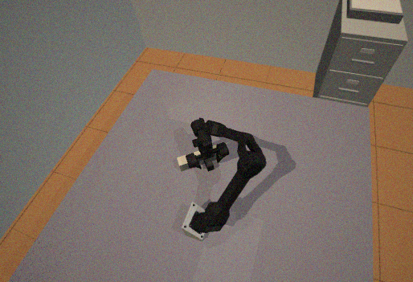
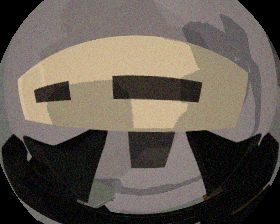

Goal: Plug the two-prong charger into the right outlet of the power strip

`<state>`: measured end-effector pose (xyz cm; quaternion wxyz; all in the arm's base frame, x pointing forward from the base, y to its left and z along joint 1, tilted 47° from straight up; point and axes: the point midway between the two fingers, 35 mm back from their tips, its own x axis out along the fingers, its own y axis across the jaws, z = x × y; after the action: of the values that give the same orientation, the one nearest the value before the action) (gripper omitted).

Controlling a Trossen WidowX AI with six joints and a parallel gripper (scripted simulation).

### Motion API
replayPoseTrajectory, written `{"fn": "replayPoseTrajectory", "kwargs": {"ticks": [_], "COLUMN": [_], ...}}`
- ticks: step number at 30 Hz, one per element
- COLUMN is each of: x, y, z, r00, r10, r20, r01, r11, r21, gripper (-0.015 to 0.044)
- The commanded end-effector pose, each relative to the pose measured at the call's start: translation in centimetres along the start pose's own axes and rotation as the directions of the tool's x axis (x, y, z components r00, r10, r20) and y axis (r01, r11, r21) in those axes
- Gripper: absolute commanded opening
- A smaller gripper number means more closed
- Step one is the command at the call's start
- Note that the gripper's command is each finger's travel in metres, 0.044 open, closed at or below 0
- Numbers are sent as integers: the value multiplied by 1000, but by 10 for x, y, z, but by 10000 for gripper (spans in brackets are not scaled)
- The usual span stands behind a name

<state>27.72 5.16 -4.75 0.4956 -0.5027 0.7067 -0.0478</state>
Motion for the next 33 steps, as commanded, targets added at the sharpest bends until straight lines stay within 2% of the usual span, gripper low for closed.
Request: {"fn": "replayPoseTrajectory", "kwargs": {"ticks": [1, 33], "x": [0, 1], "y": [0, 0], "z": [0, -10], "r00": [1000, 1000], "r10": [0, 1], "r20": [2, 19], "r01": [0, -1], "r11": [1000, 1000], "r21": [1, 13], "gripper": [440, 440]}}
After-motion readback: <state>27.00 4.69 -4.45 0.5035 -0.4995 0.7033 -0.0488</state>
